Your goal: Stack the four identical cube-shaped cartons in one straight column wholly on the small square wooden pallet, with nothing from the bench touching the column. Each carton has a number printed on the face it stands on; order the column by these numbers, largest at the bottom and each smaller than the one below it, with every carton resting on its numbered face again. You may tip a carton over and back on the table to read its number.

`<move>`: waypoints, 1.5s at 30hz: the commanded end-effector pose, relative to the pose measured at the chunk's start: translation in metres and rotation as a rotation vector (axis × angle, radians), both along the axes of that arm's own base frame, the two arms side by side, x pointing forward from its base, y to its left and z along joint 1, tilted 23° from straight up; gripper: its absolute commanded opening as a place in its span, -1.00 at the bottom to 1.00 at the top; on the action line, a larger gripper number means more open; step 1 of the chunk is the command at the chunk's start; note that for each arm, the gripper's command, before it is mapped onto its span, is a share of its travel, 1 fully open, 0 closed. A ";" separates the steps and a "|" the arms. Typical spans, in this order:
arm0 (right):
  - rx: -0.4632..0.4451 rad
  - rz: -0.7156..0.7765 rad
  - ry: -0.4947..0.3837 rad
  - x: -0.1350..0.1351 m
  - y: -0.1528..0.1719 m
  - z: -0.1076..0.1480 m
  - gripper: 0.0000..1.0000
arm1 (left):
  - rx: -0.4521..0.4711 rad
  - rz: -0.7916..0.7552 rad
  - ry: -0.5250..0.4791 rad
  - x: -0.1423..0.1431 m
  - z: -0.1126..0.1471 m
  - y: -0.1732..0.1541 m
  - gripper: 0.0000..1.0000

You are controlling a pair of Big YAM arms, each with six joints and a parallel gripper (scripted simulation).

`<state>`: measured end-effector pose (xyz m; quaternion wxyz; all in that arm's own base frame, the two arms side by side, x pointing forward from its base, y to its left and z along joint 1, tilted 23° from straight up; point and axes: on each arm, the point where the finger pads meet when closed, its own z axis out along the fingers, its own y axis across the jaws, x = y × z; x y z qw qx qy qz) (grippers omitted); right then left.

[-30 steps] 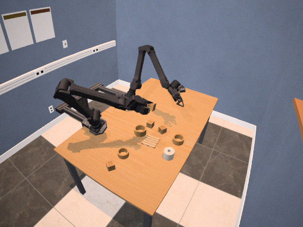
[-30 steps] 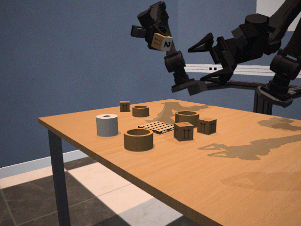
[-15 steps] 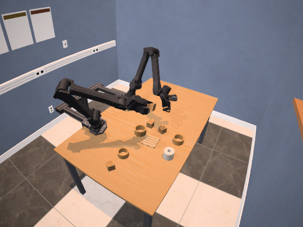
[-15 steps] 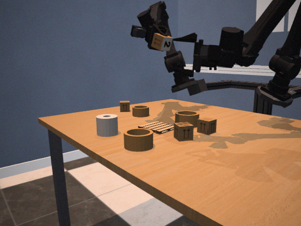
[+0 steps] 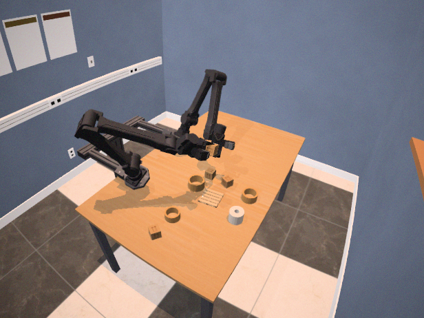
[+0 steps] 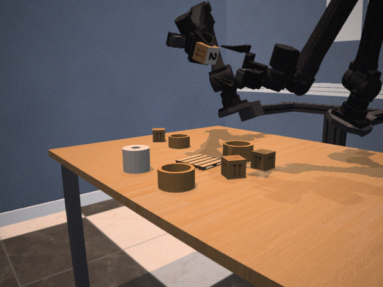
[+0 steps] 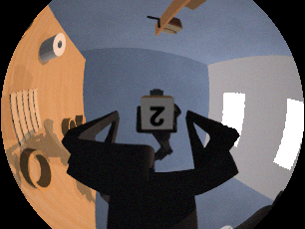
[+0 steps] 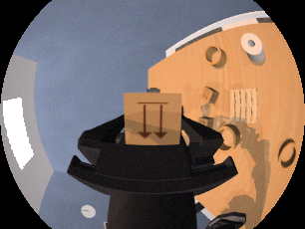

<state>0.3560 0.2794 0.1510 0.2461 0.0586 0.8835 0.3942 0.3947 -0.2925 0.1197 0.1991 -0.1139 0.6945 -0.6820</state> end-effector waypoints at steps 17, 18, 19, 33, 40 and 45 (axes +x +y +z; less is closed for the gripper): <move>0.023 0.000 -0.036 0.012 0.008 0.022 0.00 | -0.031 -0.007 -0.008 0.000 0.010 -0.003 1.00; 0.023 0.000 -0.036 0.012 0.008 0.022 0.00 | -0.031 -0.007 -0.008 0.000 0.010 -0.003 1.00; 0.023 0.000 -0.036 0.012 0.008 0.022 0.00 | -0.031 -0.007 -0.008 0.000 0.010 -0.003 1.00; 0.023 0.000 -0.036 0.012 0.008 0.022 0.00 | -0.031 -0.007 -0.008 0.000 0.010 -0.003 1.00; 0.023 0.000 -0.036 0.012 0.008 0.022 0.00 | -0.031 -0.007 -0.008 0.000 0.010 -0.003 1.00; 0.023 0.000 -0.036 0.012 0.008 0.022 0.00 | -0.031 -0.007 -0.008 0.000 0.010 -0.003 1.00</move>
